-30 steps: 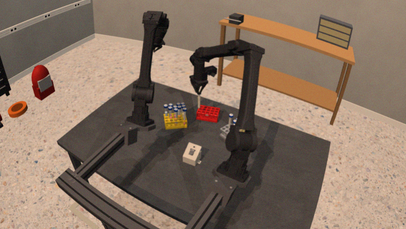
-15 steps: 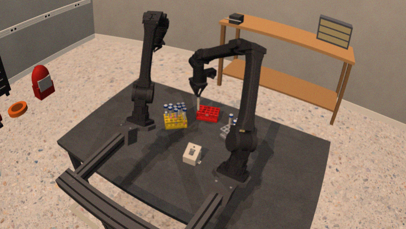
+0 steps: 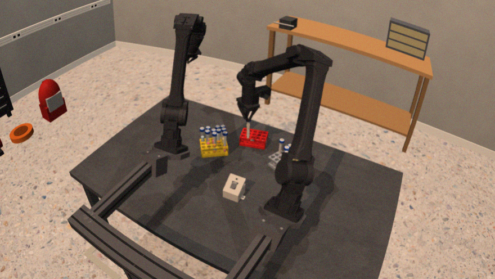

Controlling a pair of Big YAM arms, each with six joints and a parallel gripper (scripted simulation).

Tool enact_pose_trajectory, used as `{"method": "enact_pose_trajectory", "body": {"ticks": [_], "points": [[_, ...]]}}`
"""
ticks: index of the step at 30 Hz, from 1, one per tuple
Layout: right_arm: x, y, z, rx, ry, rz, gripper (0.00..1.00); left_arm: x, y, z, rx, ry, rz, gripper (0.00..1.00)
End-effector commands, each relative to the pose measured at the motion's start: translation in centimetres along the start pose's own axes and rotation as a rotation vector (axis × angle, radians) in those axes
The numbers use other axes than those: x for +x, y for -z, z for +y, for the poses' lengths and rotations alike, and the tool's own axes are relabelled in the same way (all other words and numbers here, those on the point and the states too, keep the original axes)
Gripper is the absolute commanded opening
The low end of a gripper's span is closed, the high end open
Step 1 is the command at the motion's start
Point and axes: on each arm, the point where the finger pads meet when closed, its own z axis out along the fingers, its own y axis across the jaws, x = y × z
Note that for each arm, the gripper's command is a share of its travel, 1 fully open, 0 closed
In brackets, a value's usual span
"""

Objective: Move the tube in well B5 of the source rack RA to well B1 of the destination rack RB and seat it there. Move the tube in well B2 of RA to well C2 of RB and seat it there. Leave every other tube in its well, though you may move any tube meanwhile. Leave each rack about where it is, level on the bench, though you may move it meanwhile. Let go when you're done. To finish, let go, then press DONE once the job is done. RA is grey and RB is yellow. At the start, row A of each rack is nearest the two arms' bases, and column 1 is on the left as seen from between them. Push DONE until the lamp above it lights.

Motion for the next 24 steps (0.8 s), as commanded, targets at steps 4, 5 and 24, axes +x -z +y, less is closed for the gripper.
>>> {"method": "enact_pose_trajectory", "body": {"ticks": [4, 5, 24], "points": [[-1.5, 1.0, -1.2, -0.034, 0.026, -0.011, 0.00, -1.5, 1.3, -0.5, 0.021, 0.013, -0.031, 0.30], [-0.9, 1.2, -1.0, -0.038, 0.070, -0.010, 0.00, -1.5, 1.3, -0.5, 0.021, 0.013, -0.031, 0.30], [0.0, 0.5, -0.8, -0.025, 0.586, -0.010, 0.00, -1.5, 1.3, -0.5, 0.021, 0.013, -0.031, 0.30]]}}
